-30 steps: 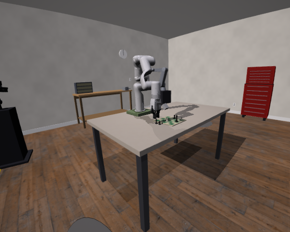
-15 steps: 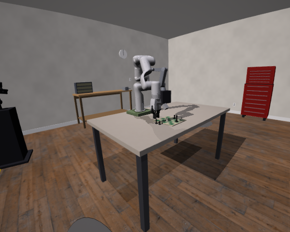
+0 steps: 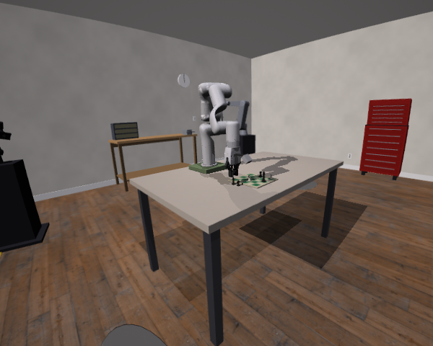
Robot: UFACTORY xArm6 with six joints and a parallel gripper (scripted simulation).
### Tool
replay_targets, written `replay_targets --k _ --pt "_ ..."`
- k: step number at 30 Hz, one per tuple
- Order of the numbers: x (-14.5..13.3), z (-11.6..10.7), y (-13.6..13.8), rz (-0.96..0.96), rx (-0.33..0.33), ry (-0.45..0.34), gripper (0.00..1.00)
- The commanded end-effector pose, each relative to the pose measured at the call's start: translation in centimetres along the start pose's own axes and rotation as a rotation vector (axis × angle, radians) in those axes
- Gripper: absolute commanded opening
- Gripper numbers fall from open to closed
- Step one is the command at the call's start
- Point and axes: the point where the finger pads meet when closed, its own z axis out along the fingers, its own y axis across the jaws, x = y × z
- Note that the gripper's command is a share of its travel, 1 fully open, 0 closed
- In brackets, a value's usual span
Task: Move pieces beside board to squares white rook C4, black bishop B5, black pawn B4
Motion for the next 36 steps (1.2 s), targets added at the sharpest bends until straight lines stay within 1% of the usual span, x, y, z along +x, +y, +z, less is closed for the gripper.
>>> replay_targets --k 1,29,36 --pt "0.14 -0.14 0.07 0.000 -0.002 0.004 0.37" --pt "0.14 -0.13 0.07 0.000 -0.002 0.004 0.37" --pt "0.14 0.47 0.07 0.000 -0.002 0.004 0.37"
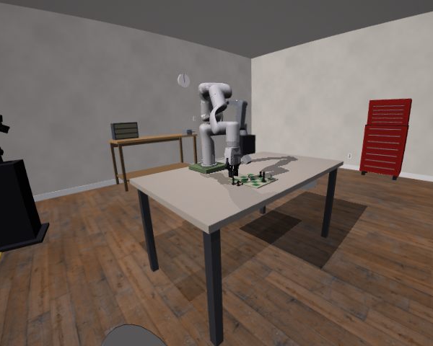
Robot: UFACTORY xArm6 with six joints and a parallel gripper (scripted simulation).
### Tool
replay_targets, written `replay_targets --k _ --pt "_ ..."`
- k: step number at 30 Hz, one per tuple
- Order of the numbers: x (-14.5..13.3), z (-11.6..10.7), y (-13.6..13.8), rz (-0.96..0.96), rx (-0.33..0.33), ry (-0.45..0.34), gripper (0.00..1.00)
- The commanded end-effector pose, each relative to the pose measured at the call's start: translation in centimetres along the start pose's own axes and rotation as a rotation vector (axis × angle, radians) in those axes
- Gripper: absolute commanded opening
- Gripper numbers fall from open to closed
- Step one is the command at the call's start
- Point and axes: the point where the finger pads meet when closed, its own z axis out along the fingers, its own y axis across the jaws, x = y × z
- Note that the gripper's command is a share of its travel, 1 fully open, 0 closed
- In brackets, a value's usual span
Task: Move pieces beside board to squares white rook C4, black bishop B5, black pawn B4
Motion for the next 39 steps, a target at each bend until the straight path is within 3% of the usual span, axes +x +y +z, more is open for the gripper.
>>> replay_targets --k 1,18,39 --pt "0.1 0.4 0.1 0.000 -0.002 0.003 0.37" --pt "0.1 3.2 0.1 0.000 -0.002 0.003 0.37" --pt "0.1 3.3 0.1 0.000 -0.002 0.003 0.37"
